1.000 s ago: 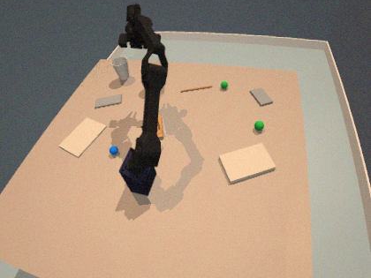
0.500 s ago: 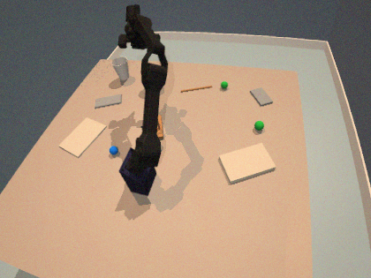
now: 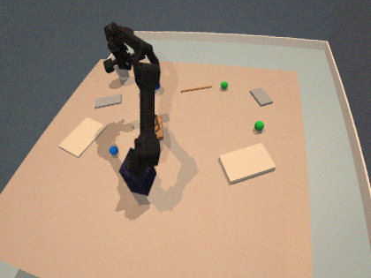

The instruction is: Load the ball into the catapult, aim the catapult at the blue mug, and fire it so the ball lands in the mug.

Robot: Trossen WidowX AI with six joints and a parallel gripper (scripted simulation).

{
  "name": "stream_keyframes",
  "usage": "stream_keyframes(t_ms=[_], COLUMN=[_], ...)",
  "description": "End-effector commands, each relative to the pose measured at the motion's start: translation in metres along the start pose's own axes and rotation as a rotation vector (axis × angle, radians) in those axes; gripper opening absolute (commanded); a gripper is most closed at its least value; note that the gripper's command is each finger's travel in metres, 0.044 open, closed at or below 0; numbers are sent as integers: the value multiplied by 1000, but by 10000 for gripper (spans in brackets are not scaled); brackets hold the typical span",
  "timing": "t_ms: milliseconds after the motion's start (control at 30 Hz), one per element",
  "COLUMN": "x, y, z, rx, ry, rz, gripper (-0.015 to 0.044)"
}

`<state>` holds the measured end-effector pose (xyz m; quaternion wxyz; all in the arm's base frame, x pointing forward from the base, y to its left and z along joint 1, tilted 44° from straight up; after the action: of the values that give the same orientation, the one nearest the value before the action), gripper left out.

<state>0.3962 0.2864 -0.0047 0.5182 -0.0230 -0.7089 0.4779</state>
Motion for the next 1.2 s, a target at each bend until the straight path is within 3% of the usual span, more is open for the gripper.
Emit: stream_keyframes(t_ms=[0, 533, 1167], x=[-4, -11, -5], y=[21, 66, 75], z=[25, 113, 215], rx=[143, 564, 1080], ry=[67, 281, 563], rz=[15, 70, 155], gripper=[0, 0, 0])
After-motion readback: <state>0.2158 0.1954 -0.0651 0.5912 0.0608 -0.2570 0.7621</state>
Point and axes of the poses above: the point midway between the two fingers, 35 mm back from their tips, its own x axis back along the fingers, its own y axis across the jaws, z = x × y, the point moved 4 cm from there along x, back along the fingers, and after that the axes turned 6 degrees about -x, right-handed, at the moved point
